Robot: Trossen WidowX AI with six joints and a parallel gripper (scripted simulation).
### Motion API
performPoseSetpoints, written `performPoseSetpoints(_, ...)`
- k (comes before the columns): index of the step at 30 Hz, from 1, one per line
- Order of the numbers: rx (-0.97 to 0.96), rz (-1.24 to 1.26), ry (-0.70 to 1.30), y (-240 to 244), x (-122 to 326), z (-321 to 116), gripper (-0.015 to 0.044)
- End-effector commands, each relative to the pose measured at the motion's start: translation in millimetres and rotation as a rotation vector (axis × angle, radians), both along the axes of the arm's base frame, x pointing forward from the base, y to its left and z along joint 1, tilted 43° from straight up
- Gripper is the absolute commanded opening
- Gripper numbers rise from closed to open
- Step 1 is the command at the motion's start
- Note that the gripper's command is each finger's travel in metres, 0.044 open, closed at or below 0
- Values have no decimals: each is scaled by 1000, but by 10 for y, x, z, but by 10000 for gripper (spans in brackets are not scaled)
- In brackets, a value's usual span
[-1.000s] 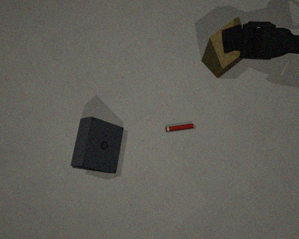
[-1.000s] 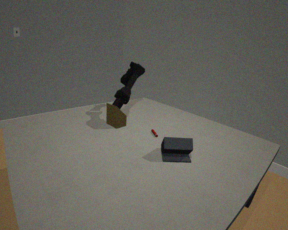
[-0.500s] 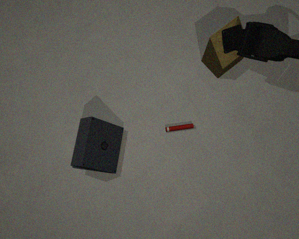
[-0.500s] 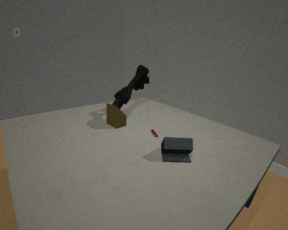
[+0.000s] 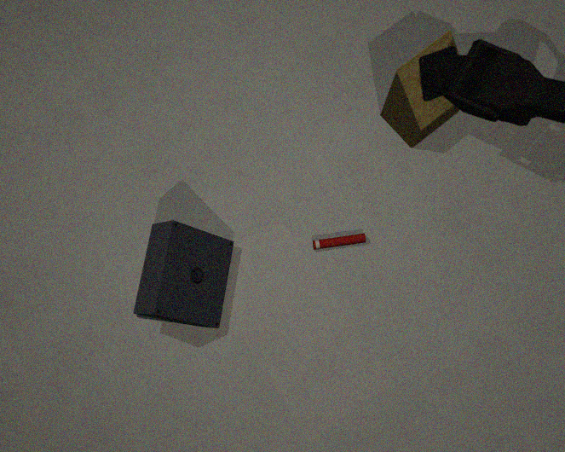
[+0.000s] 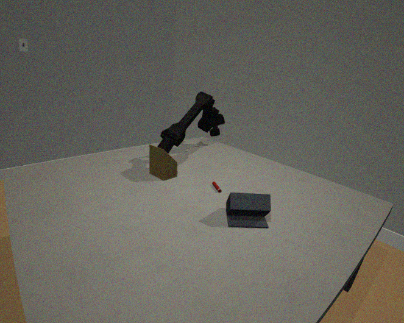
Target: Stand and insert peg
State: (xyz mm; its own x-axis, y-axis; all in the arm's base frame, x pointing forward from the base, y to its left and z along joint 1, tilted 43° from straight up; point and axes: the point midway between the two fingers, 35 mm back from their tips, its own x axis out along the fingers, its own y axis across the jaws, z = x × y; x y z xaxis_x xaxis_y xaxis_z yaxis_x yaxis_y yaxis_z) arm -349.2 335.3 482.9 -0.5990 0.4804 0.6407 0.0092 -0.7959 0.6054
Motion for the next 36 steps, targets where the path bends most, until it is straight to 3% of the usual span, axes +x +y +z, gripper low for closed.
performPoseSetpoints(1,-3,-72,-56,218,188,-48,440)
performPoseSetpoints(20,-88,-447,-315,1166,1528,-310,440)
performPoseSetpoints(36,-276,-720,-462,1594,2953,-723,440)
